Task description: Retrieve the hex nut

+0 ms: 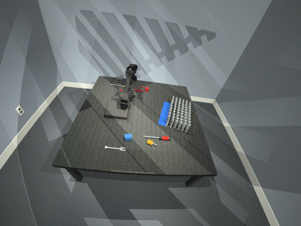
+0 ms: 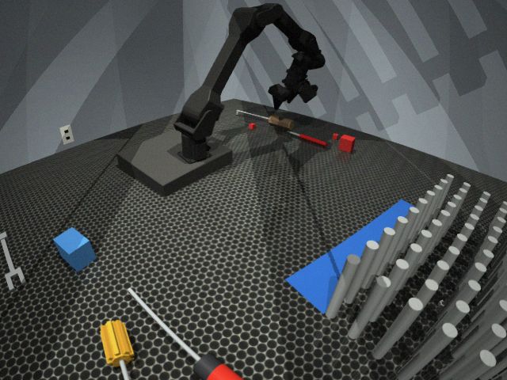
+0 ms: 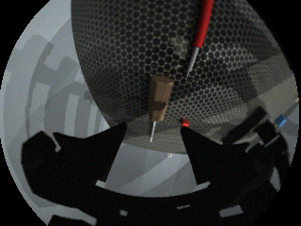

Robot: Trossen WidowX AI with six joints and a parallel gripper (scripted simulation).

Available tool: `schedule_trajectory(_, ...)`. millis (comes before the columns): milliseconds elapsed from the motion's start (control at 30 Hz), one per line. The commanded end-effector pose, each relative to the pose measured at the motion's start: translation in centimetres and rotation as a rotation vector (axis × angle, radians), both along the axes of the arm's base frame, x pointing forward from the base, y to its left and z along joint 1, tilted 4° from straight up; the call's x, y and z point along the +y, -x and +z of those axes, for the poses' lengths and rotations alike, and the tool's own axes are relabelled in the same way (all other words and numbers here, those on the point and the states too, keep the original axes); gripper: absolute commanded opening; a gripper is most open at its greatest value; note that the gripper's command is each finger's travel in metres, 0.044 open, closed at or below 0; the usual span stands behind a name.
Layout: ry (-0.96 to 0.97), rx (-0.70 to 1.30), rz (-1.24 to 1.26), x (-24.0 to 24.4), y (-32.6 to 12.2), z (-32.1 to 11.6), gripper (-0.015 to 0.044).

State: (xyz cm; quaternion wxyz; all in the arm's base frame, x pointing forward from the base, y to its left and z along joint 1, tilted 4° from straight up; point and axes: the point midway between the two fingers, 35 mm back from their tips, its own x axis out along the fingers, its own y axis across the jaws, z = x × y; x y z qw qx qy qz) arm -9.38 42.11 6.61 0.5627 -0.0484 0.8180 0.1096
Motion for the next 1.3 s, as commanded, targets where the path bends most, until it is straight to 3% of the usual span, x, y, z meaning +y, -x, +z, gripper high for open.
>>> schedule_trajectory(0, -0.002, 0.007, -0.010, 0.0, 0.1, 0.2, 0.0309)
schedule_trajectory(67, -0.002, 0.007, -0.010, 0.0, 0.1, 0.2, 0.0280)
schedule_trajectory(1267, -0.002, 0.007, -0.010, 0.2, -0.2, -3.8, 0.0280)
